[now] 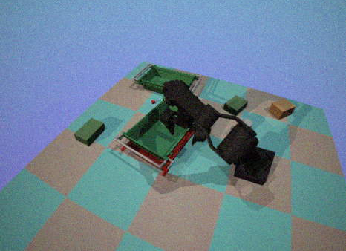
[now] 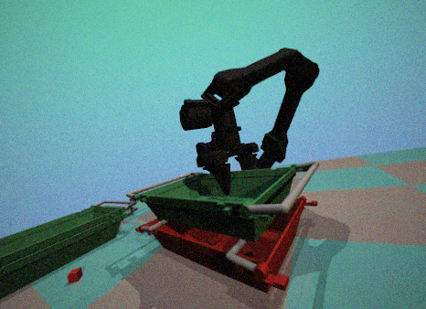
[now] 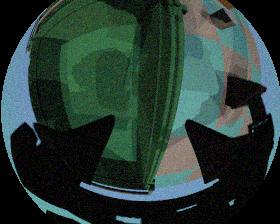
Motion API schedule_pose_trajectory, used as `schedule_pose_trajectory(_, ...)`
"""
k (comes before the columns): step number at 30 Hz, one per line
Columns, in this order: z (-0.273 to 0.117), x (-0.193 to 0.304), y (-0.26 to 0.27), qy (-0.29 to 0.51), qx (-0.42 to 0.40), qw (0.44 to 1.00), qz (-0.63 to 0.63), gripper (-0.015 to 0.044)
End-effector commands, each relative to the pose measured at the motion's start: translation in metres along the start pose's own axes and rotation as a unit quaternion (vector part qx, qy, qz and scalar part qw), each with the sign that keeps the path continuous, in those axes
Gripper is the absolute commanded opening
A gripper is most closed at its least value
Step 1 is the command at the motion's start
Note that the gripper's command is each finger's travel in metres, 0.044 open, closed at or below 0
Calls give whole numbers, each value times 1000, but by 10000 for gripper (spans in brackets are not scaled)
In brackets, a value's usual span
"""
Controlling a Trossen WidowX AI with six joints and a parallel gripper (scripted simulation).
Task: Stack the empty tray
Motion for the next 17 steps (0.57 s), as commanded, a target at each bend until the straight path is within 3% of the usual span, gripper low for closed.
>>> schedule_pose_trajectory(1,-17,0,5,-3,-6,1000,-2,440)
schedule_pose_trajectory(17,-103,0,0,-3,-14,1000,15,440)
Point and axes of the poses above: the point midway between the two fingers, 35 mm back from their tips, its own z axis out along the fingers, its own y axis across the jaws, x = y × z, the point moved 1 cm from there along -z, back along the fingers, and after that the axes turned 2 degrees about z, right-handed, at the moved point
